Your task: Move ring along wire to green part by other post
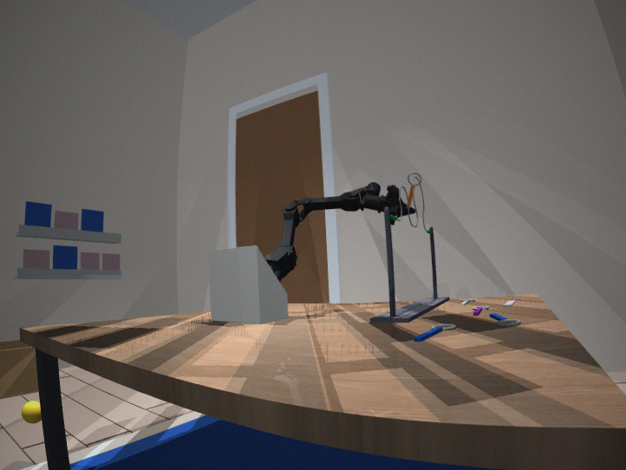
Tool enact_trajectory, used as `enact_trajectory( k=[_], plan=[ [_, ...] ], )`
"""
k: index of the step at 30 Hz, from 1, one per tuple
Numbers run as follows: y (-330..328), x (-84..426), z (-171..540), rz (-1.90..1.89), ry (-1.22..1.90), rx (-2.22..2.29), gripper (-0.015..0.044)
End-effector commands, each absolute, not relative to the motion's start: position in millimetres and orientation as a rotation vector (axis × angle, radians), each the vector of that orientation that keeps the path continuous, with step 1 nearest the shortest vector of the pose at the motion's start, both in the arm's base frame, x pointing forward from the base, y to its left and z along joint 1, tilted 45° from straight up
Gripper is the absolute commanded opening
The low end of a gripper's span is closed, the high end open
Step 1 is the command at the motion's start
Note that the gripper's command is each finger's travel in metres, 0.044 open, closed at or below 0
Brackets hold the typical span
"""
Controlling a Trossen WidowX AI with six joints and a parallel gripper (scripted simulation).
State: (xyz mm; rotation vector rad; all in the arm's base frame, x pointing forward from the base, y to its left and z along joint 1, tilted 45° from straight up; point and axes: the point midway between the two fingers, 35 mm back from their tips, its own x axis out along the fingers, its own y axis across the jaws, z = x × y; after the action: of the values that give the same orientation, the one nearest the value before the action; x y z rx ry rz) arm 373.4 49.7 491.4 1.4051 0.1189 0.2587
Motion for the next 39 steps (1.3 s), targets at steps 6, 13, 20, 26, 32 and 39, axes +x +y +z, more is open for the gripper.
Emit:
enact_trajectory(
  k=[6,13,20,26,32,39],
  plan=[
    [49,371,497,0.281,0.081,1.507,-0.0150],
    [49,371,501,0.302,0.057,1.590,-0.0150],
    [49,371,504,0.322,0.033,1.673,-0.0150],
    [48,371,508,0.340,0.012,1.743,-0.0150],
    [48,371,511,0.358,-0.010,1.814,-0.0150],
    [47,370,514,0.379,-0.036,1.896,-0.0150]
  ],
)
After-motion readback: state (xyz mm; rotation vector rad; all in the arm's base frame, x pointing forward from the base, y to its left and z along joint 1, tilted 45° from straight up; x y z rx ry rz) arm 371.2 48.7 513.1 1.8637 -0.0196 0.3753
